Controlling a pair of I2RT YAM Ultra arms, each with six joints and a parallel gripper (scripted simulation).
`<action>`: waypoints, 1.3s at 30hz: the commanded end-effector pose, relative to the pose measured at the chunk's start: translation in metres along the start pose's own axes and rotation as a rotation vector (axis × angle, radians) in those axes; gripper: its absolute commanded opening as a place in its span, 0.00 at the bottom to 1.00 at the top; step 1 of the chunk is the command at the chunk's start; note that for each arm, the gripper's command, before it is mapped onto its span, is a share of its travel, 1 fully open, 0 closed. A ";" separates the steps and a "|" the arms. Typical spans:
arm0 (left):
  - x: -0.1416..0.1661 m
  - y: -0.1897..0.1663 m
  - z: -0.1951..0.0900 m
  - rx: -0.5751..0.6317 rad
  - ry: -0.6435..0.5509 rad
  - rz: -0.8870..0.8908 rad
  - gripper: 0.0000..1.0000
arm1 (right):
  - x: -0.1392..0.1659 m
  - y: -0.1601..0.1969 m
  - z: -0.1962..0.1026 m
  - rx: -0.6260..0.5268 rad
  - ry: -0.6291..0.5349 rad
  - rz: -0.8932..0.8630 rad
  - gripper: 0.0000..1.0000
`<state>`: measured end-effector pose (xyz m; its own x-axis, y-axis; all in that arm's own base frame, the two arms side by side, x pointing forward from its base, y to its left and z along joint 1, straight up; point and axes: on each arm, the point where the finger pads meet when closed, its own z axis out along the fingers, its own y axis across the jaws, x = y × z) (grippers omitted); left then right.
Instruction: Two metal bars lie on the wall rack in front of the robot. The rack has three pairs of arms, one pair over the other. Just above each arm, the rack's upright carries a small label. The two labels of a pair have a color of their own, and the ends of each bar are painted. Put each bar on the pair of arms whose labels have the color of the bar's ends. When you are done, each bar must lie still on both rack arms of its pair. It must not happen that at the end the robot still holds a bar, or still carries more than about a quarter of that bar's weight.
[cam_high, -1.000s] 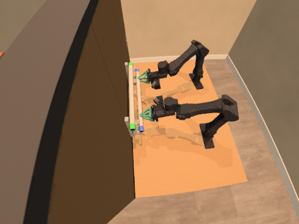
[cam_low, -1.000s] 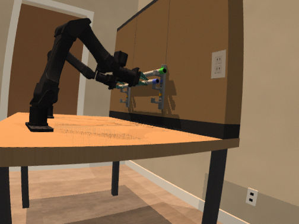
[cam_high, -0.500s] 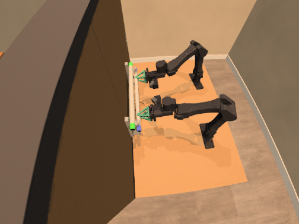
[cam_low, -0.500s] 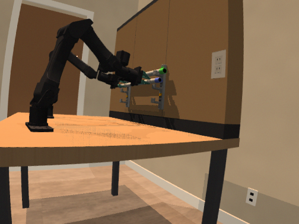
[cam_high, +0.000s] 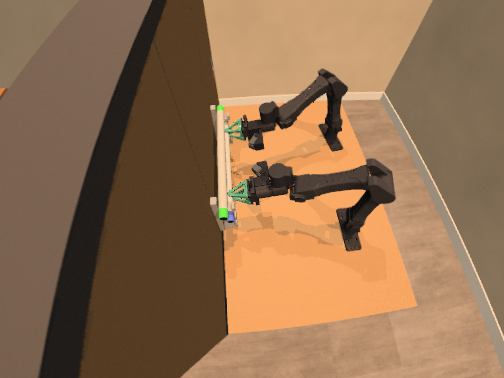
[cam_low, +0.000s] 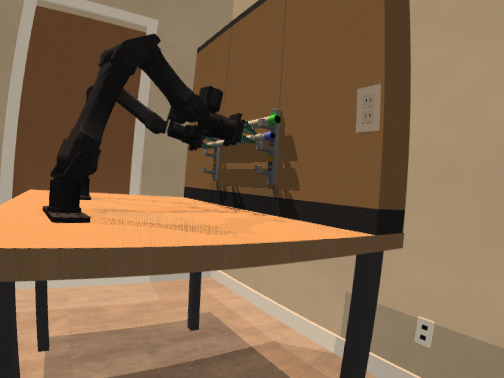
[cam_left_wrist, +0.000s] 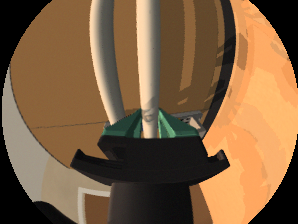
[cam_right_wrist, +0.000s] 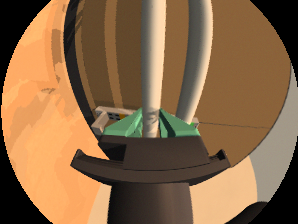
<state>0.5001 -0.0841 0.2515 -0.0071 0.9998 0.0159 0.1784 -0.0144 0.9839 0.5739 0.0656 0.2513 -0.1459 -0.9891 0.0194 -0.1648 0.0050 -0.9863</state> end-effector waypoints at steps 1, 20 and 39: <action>0.004 0.068 0.003 -0.180 0.005 -0.018 0.00 | 0.002 -0.068 0.002 0.167 0.001 0.021 0.00; 0.005 0.072 0.005 -0.181 0.005 -0.018 0.00 | 0.002 -0.072 0.004 0.167 0.001 0.021 0.00; 0.003 -0.003 0.019 -0.181 0.005 -0.018 0.00 | 0.001 0.003 0.017 0.167 0.001 0.022 0.00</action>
<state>0.5144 -0.0839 0.2291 -0.0130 0.9999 0.0056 0.1019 -0.0042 0.9948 0.5873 0.0636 0.2290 -0.1517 -0.9884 0.0069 -0.0935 0.0074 -0.9956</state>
